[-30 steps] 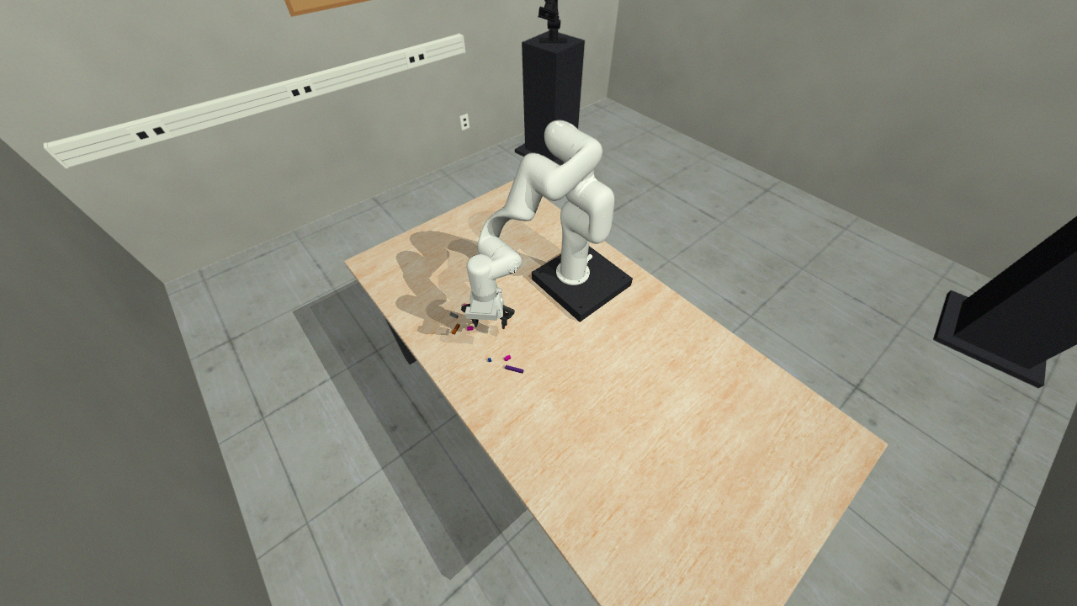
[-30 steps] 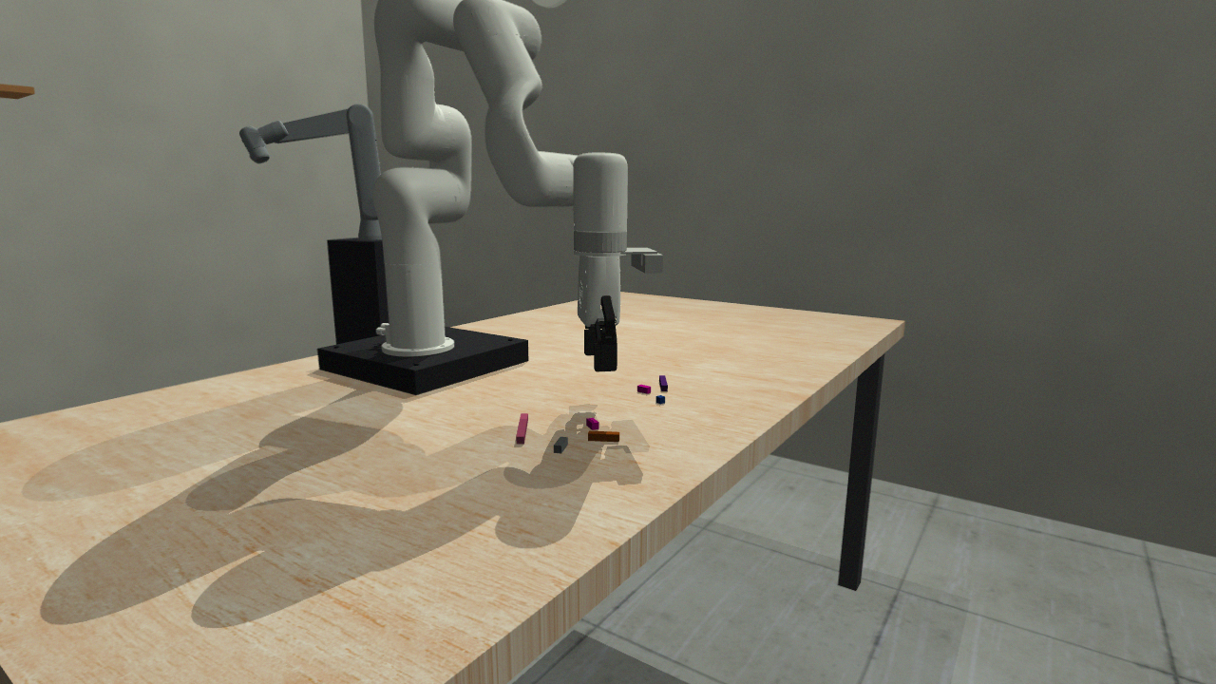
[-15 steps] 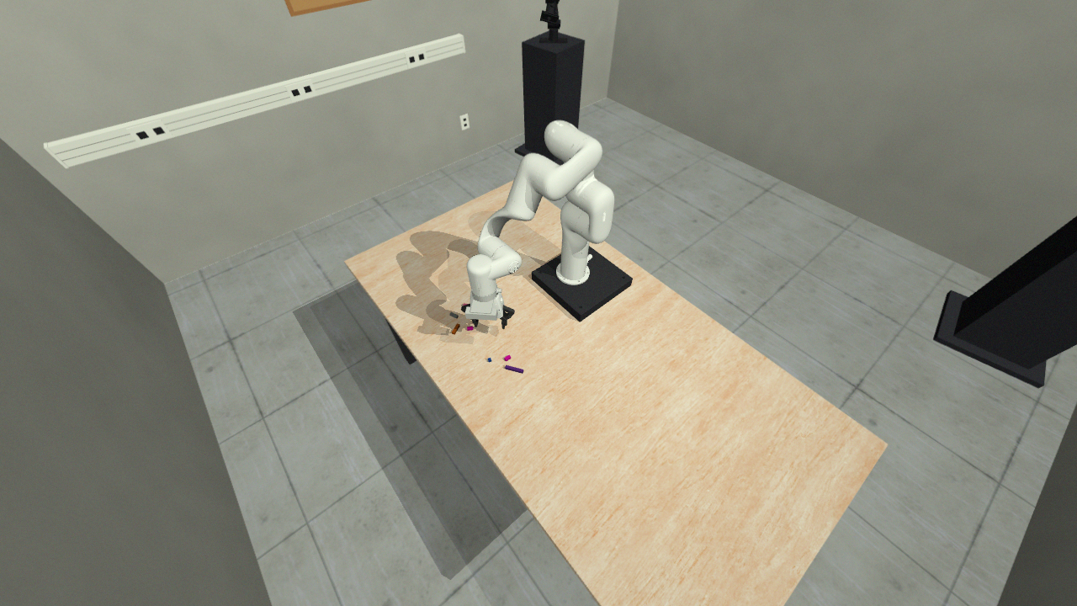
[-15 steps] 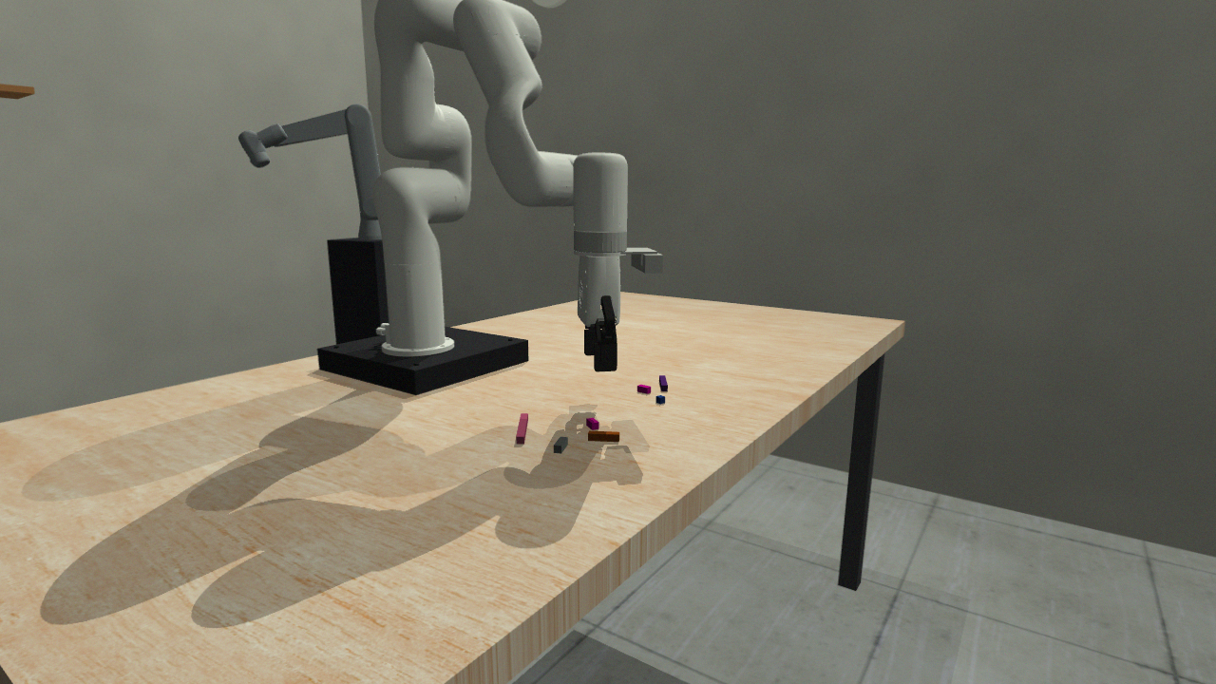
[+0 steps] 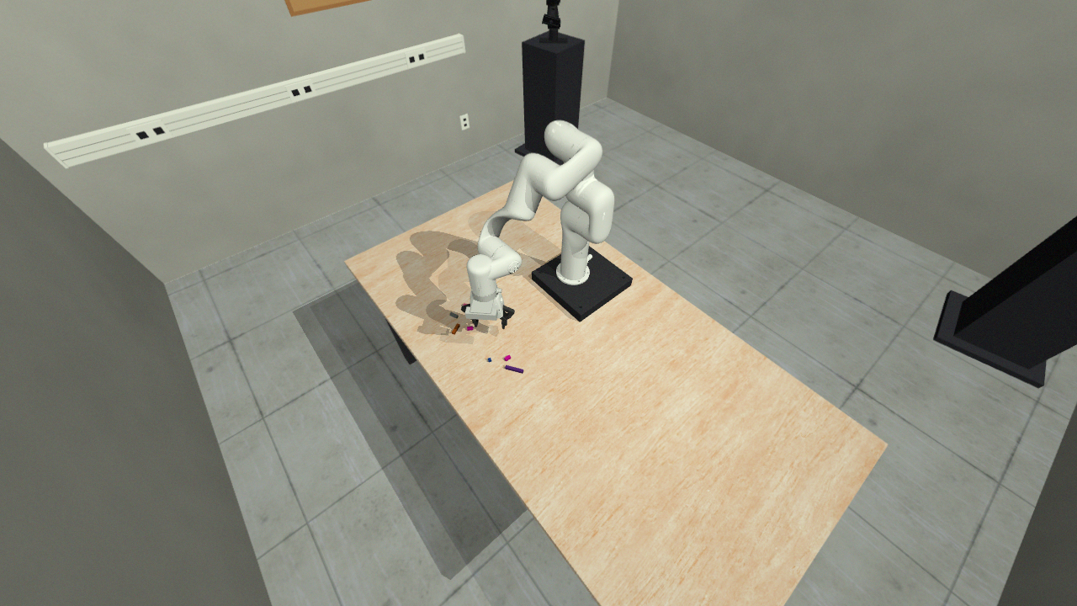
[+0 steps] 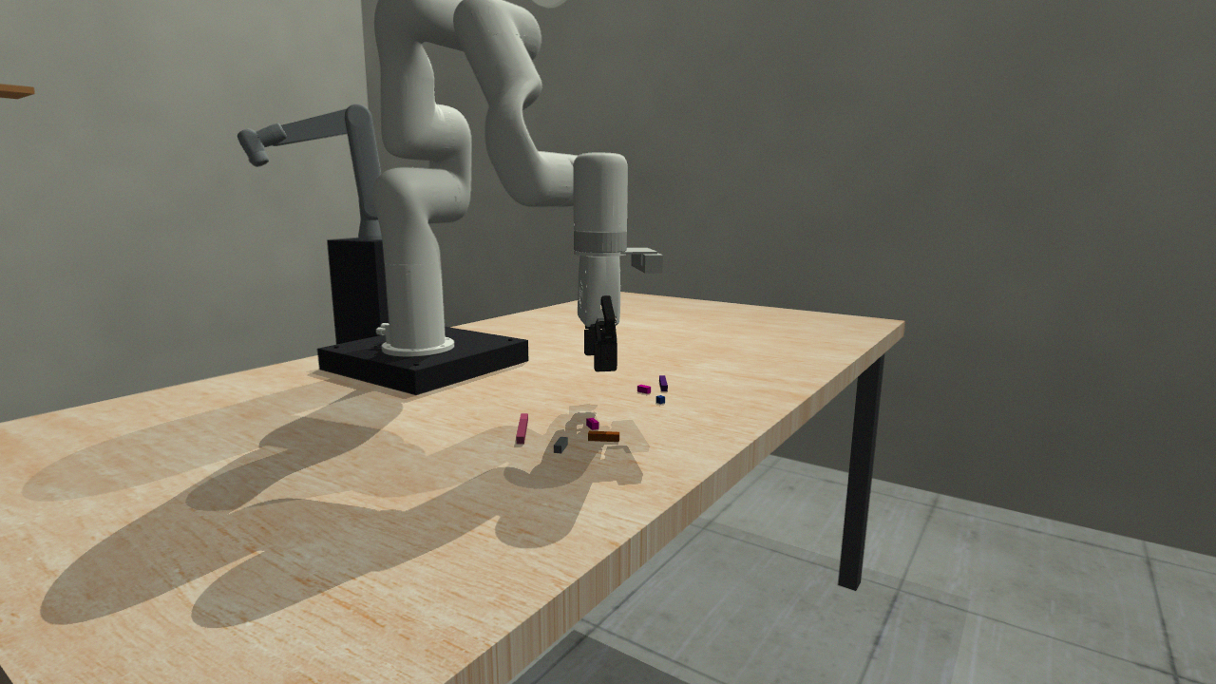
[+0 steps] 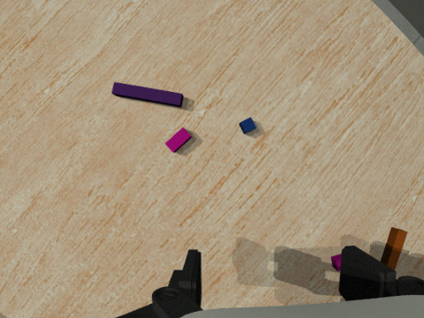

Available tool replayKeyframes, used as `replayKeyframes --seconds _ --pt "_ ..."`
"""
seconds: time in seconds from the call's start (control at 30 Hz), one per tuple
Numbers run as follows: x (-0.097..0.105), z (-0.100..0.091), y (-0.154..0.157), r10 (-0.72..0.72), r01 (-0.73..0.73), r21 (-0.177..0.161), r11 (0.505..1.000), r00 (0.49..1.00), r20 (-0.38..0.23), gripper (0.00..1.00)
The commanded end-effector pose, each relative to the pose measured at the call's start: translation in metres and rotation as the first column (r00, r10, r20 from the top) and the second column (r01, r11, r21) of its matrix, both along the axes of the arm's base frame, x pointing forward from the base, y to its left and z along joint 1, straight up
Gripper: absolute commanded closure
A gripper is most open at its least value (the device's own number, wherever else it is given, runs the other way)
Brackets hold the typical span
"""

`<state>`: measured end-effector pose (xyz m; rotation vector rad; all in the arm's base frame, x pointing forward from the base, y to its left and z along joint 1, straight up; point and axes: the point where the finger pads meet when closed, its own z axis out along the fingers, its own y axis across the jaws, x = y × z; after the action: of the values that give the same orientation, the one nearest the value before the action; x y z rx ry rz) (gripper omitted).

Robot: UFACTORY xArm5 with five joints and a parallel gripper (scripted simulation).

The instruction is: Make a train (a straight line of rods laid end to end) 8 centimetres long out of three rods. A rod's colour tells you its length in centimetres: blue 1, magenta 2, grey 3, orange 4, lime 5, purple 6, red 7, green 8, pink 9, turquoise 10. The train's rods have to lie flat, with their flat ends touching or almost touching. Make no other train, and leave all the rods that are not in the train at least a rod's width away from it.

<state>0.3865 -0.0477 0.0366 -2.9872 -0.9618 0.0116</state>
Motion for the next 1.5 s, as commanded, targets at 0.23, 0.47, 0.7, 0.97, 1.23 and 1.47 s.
replayKeyframes --seconds 0.23,0.47,0.7,0.97,1.23,1.47 --pt "0.0013 0.0011 -0.0002 0.000 0.000 0.000 1.000 1.000 0.003 0.00" --pt "0.0013 0.0011 -0.0002 0.000 0.000 0.000 1.000 1.000 0.003 0.00" --pt "0.0013 0.0011 -0.0002 0.000 0.000 0.000 1.000 1.000 0.003 0.00" --pt "0.0013 0.0011 -0.0002 0.000 0.000 0.000 1.000 1.000 0.003 0.00" --pt "0.0014 0.0011 0.0001 -0.007 0.007 0.000 1.000 1.000 0.003 0.00" --pt "0.0033 0.0015 0.0044 -0.115 0.115 -0.001 0.993 0.993 0.003 0.00"
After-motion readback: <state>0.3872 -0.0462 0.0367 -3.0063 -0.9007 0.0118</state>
